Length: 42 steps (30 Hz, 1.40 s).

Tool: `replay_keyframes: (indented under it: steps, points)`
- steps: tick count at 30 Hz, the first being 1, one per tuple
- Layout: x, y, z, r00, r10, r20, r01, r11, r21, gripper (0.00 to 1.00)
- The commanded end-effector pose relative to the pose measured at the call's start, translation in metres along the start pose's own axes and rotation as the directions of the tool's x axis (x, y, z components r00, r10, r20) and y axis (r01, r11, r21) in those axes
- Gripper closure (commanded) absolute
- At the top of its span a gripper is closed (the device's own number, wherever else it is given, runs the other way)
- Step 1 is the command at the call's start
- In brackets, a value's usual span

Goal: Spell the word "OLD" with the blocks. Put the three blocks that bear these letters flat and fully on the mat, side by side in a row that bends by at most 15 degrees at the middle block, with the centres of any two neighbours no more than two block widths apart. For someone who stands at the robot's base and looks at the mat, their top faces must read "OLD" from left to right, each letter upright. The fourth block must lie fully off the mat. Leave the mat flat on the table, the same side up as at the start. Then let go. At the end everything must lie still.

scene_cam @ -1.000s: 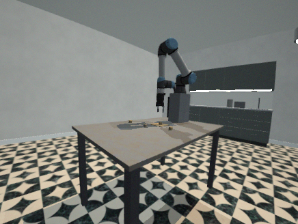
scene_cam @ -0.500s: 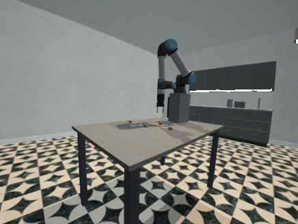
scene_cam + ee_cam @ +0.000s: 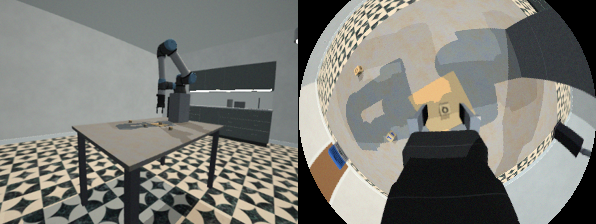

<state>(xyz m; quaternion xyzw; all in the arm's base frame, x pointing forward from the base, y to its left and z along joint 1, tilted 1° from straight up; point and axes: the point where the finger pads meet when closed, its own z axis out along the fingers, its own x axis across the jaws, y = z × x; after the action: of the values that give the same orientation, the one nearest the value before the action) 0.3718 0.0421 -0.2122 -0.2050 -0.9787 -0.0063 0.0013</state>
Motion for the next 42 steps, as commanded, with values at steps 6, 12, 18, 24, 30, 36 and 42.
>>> replay_keyframes:
  steps: [6,12,18,24,30,36,42]
  points:
    - [-0.003,0.0,0.004,0.969,-0.246,0.001,0.246,0.969,0.0,0.0]
    - [-0.004,0.001,0.006,0.922,-0.388,0.001,0.388,0.922,0.0,0.0]
    - [-0.005,0.002,0.008,0.87,-0.494,0.001,0.494,0.87,0.0,0.0]
    - [-0.005,0.004,0.01,0.779,-0.628,0.001,0.628,0.779,0.001,0.0]
    - [-0.006,0.006,0.013,0.677,-0.736,0.001,0.736,0.677,0.001,0.0]
    - [-0.006,0.008,0.014,0.578,-0.816,0.001,0.816,0.578,0.001,0.0]
    - [-0.005,0.011,0.017,0.449,-0.894,0.001,0.894,0.449,0.001,0.0]
